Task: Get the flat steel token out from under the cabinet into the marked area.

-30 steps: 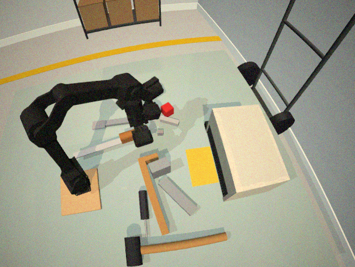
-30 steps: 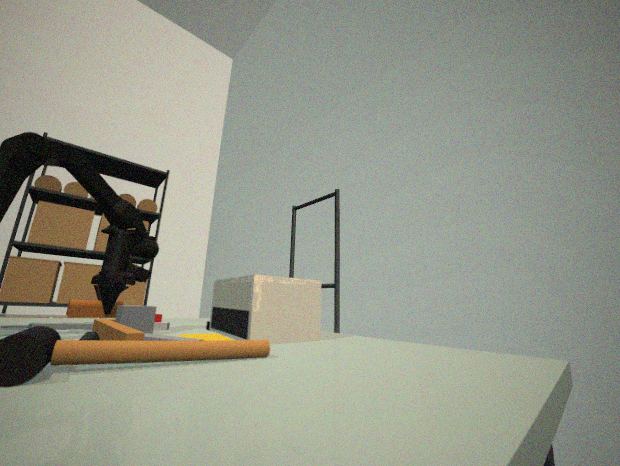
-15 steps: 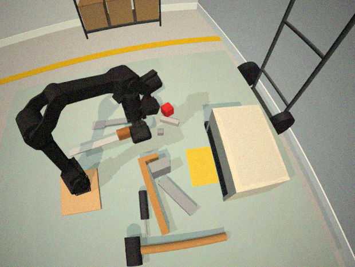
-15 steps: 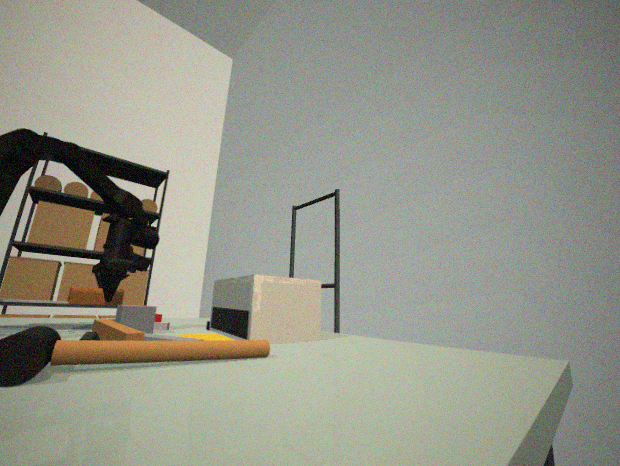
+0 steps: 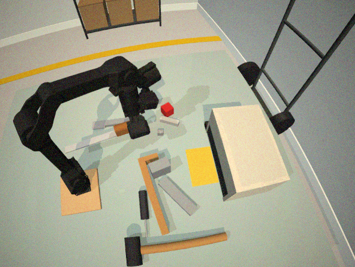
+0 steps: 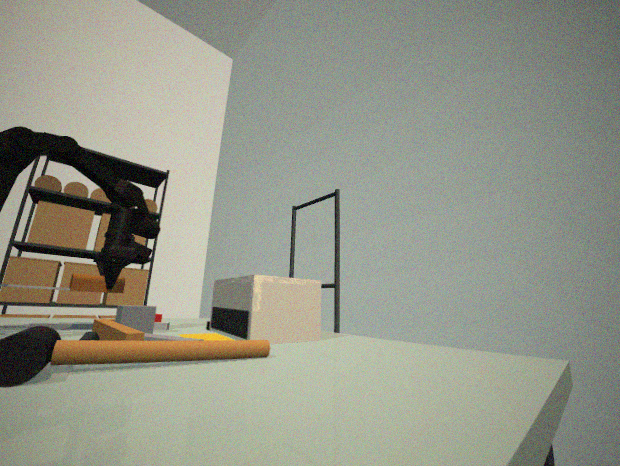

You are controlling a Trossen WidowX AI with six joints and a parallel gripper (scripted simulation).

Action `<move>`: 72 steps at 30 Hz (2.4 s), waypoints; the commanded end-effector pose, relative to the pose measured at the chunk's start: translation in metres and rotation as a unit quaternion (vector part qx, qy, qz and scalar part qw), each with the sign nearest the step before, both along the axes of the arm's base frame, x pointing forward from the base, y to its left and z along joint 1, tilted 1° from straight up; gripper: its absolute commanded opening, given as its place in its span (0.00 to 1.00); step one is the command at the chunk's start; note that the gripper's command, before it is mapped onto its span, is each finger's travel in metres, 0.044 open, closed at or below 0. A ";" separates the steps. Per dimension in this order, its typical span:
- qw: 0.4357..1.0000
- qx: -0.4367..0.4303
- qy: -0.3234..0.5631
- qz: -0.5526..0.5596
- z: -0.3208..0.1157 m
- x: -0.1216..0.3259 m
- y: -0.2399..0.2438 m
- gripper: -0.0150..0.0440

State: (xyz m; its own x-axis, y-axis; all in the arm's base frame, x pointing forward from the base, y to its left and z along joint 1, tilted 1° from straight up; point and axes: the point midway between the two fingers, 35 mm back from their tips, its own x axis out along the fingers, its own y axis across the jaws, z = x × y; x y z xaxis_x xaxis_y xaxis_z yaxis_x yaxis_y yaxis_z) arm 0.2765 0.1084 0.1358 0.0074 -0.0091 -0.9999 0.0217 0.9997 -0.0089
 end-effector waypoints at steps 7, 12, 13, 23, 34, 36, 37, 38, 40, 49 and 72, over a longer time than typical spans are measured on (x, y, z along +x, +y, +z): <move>1.000 0.001 -0.004 -0.003 0.024 -0.001 0.000 0.25; 1.000 0.001 -0.004 -0.003 0.034 -0.001 0.000 0.25; 1.000 0.001 -0.004 -0.003 0.034 -0.001 0.001 0.25; 1.000 0.001 -0.004 -0.003 0.038 0.004 0.018 0.25; 1.000 0.003 -0.004 -0.003 0.039 0.012 0.046 0.25; 1.000 0.003 -0.004 -0.003 0.039 0.013 0.051 0.25; 1.000 0.003 -0.004 -0.003 0.039 0.014 0.054 0.25; 1.000 0.003 -0.004 -0.003 0.039 0.015 0.057 0.25; 1.000 0.003 -0.004 -0.003 0.039 0.016 0.062 0.25; 1.000 0.004 -0.005 -0.003 0.039 0.022 0.082 0.25; 1.000 0.006 -0.005 -0.003 0.040 0.035 0.126 0.25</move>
